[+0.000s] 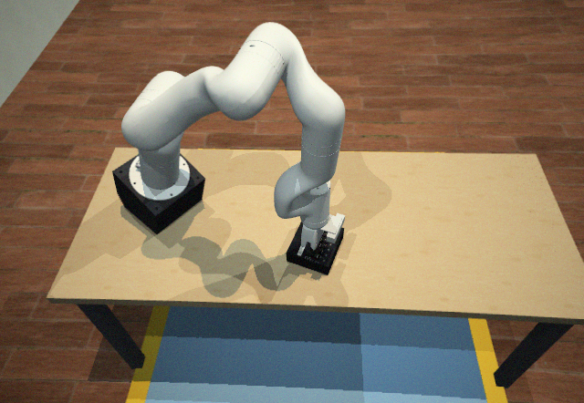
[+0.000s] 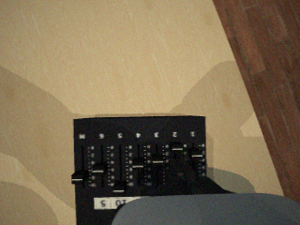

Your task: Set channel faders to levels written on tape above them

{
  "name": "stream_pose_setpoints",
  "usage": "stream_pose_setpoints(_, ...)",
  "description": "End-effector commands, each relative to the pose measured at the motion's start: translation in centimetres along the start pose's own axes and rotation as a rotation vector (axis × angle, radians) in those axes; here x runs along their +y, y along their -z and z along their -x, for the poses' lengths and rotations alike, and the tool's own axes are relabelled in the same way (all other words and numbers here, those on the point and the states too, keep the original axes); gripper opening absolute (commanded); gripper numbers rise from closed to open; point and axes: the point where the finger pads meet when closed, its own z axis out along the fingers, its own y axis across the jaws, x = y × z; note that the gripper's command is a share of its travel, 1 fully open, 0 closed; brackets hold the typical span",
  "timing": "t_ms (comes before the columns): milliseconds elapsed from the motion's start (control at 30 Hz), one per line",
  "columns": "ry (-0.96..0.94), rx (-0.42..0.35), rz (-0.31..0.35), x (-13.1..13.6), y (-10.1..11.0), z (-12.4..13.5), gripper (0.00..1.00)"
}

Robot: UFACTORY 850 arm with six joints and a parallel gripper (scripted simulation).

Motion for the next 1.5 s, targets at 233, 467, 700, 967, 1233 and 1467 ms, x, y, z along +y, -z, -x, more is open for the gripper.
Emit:
stream_pose_setpoints(233, 0.000, 0.001, 0.000, 0.0, 2.5, -0.1, 0.00)
stream_pose_setpoints(467, 0.000, 0.001, 0.000, 0.0, 3.6, -0.1, 0.00)
stream_pose_setpoints(700, 0.000, 0.001, 0.000, 0.0, 4.0, -0.1, 0.00)
stream_pose_setpoints(967, 0.000, 0.001, 0.000, 0.0, 4.0, -0.1, 0.00)
stream_pose_setpoints(1233, 0.000, 0.001, 0.000, 0.0, 4.2, -0.1, 1.00)
stream_pose_setpoints(1467, 0.000, 0.001, 0.000, 0.0, 4.9, -0.1, 1.00)
